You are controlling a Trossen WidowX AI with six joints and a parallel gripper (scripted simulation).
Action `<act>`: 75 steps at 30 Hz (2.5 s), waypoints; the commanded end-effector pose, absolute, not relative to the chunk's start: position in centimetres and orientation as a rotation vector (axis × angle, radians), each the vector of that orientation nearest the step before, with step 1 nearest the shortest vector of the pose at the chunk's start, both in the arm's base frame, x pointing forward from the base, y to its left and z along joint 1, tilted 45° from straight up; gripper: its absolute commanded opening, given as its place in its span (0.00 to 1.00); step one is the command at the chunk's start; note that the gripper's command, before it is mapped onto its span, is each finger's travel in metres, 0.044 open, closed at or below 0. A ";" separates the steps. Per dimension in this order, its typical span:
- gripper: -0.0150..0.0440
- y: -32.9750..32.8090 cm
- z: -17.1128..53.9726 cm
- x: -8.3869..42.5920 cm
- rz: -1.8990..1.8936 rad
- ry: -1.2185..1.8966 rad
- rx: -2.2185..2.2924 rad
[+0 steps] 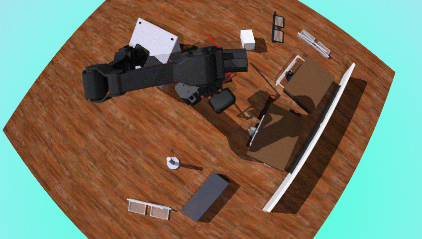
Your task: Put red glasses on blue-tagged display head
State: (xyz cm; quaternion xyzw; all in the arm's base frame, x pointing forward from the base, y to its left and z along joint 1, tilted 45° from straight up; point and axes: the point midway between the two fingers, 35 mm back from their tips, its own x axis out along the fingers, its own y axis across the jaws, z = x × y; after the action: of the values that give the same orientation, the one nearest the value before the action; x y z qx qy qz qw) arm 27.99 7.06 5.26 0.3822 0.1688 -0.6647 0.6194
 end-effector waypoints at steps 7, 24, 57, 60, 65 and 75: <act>0.25 7.5 4.2 27.7 -1.566 0.310 0.955; 0.25 6.4 2.9 28.0 -1.566 0.312 0.957; 0.25 4.3 0.6 28.4 -1.565 0.312 0.959; 0.25 4.1 0.4 28.4 -1.565 0.311 0.959; 0.25 3.7 0.0 28.4 -1.565 0.311 0.959; 0.25 3.1 -0.6 28.4 -1.565 0.310 0.959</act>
State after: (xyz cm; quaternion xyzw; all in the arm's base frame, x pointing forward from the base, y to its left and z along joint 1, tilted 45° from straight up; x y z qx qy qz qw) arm 28.50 3.36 -0.33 0.4173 0.1329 -0.6736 0.5954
